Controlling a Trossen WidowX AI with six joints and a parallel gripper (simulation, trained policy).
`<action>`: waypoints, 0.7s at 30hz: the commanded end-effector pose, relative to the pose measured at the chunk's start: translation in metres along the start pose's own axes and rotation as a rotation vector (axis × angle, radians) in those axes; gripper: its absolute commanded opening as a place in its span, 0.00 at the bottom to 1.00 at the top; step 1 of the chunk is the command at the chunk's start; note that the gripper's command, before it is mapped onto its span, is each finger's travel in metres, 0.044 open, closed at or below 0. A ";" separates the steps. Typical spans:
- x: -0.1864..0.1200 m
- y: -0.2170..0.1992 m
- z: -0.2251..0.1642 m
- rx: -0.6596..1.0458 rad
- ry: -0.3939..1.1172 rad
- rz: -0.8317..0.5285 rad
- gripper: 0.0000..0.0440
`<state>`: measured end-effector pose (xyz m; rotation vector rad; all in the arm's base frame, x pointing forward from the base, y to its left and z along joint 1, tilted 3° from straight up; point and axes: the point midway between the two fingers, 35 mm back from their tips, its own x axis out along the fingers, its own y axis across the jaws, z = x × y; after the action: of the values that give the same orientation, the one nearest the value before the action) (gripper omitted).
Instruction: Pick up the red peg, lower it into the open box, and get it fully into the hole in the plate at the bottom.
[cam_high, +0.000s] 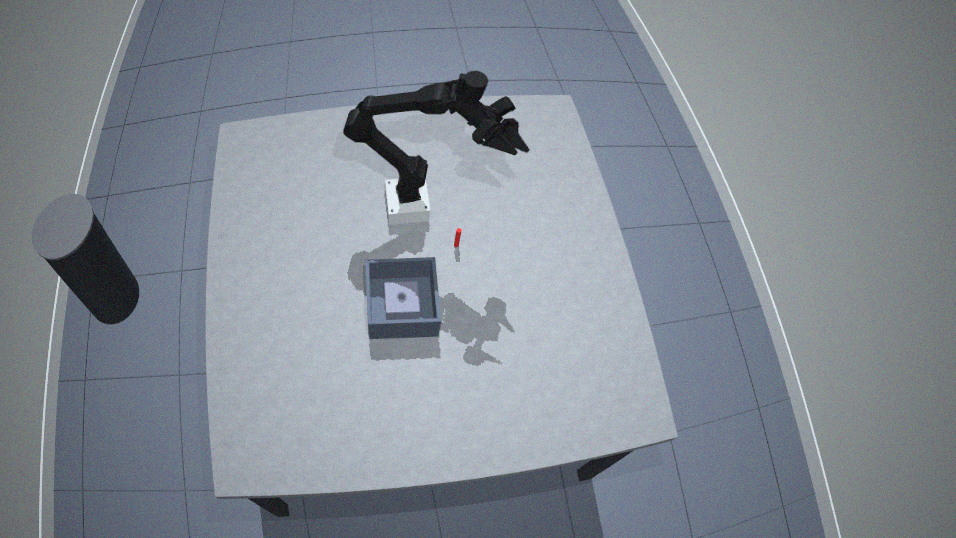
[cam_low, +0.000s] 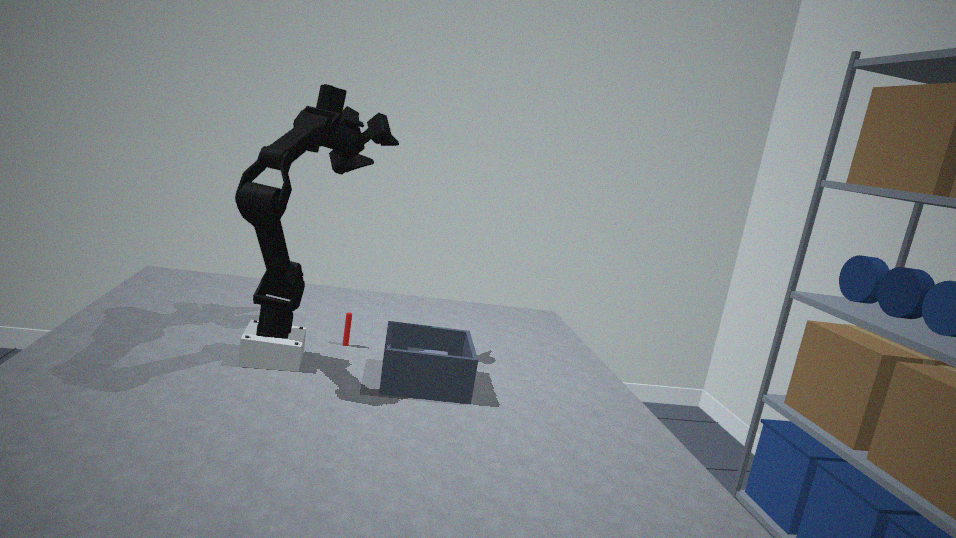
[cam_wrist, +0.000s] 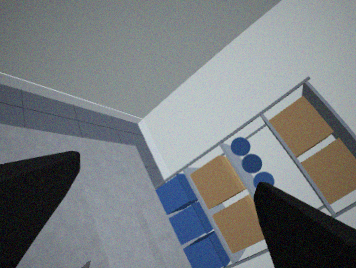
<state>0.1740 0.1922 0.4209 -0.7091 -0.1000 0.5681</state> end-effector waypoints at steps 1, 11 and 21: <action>0.016 0.021 -0.040 0.129 0.146 0.068 1.00; 0.024 0.042 -0.102 0.402 0.402 0.102 1.00; 0.018 0.059 -0.154 0.666 0.652 0.069 1.00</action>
<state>0.2051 0.1529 0.2832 -0.2777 0.5985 0.4212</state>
